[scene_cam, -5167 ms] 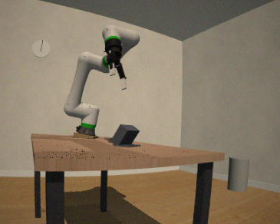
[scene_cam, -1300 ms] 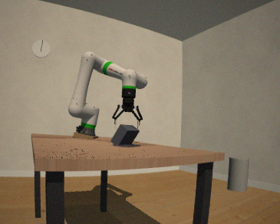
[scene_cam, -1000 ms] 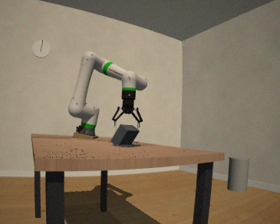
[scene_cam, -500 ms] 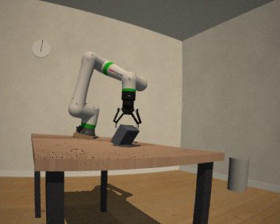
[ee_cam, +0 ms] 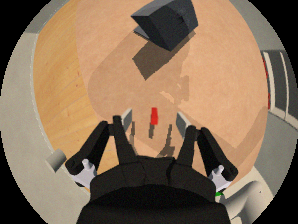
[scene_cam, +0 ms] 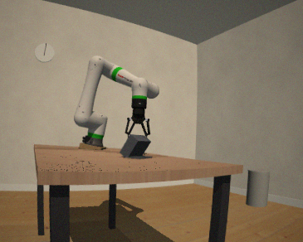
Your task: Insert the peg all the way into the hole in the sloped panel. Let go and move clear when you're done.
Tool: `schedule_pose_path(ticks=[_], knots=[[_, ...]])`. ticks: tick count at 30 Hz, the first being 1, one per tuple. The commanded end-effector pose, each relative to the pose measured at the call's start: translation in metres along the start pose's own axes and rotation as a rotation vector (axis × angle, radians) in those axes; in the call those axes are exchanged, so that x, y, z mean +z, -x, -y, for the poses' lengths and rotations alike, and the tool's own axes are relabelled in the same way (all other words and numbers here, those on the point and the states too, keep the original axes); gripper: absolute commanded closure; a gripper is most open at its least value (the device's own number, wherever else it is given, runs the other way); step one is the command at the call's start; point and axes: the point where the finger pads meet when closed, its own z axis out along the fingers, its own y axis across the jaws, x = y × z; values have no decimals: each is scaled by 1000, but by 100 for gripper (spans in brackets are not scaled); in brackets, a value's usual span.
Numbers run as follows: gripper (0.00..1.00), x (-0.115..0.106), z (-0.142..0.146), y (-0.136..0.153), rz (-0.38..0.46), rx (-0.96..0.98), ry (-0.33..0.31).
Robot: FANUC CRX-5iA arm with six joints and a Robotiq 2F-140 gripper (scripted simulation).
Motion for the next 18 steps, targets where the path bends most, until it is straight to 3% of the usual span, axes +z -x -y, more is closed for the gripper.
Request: schedule_pose_path(ticks=[1, 18], knots=[[39, 0, 0, 0, 0, 0, 0], [66, 0, 0, 0, 0, 0, 0]])
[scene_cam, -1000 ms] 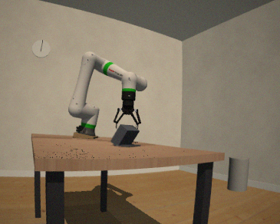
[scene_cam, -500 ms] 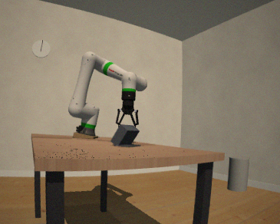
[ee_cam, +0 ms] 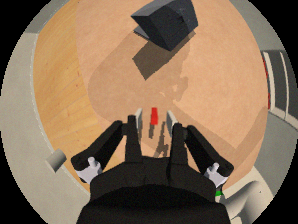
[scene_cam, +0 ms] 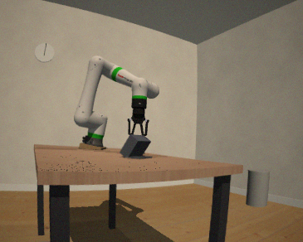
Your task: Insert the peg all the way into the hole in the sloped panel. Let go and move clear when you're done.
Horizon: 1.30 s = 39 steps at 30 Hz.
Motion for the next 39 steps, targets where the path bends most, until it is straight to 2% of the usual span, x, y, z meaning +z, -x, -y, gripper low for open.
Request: schedule_pose_path(ticks=[1, 16, 18, 23, 33, 39], knots=[[66, 0, 0, 0, 0, 0, 0], [93, 0, 0, 0, 0, 0, 0], [93, 0, 0, 0, 0, 0, 0], [100, -2, 0, 0, 0, 0, 0], [100, -65, 0, 0, 0, 0, 0], [100, -77, 0, 0, 0, 0, 0]])
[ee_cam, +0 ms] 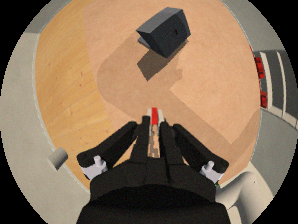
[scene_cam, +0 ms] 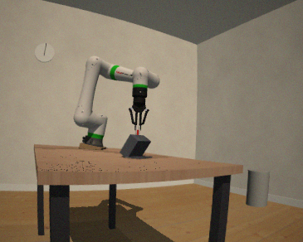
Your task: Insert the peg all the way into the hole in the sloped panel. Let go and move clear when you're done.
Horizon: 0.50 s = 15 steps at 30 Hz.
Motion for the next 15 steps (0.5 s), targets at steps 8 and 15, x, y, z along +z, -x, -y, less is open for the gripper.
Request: schedule_pose_path(ticks=[8, 15], knots=[[100, 4, -8, 0, 26, 76, -26], [100, 9, -14, 1, 50, 145, -50]])
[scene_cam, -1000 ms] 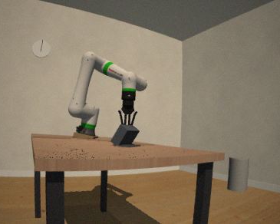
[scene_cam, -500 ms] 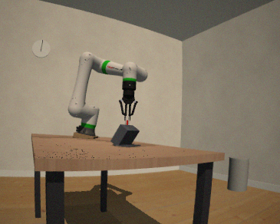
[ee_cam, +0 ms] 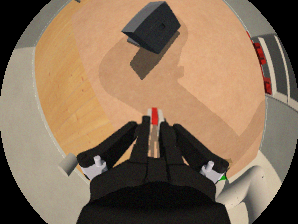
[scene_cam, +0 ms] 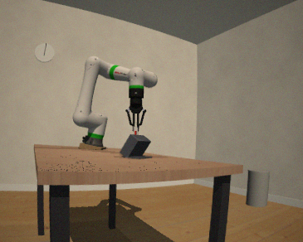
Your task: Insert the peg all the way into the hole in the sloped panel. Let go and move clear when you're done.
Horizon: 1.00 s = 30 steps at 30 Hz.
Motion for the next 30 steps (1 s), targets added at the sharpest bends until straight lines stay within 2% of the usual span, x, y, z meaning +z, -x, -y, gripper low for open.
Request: schedule_pose_path(ticks=[1, 30], knots=[[100, 3, -4, 0, 13, 40, -15], [100, 23, -30, -6, 131, 418, -160]])
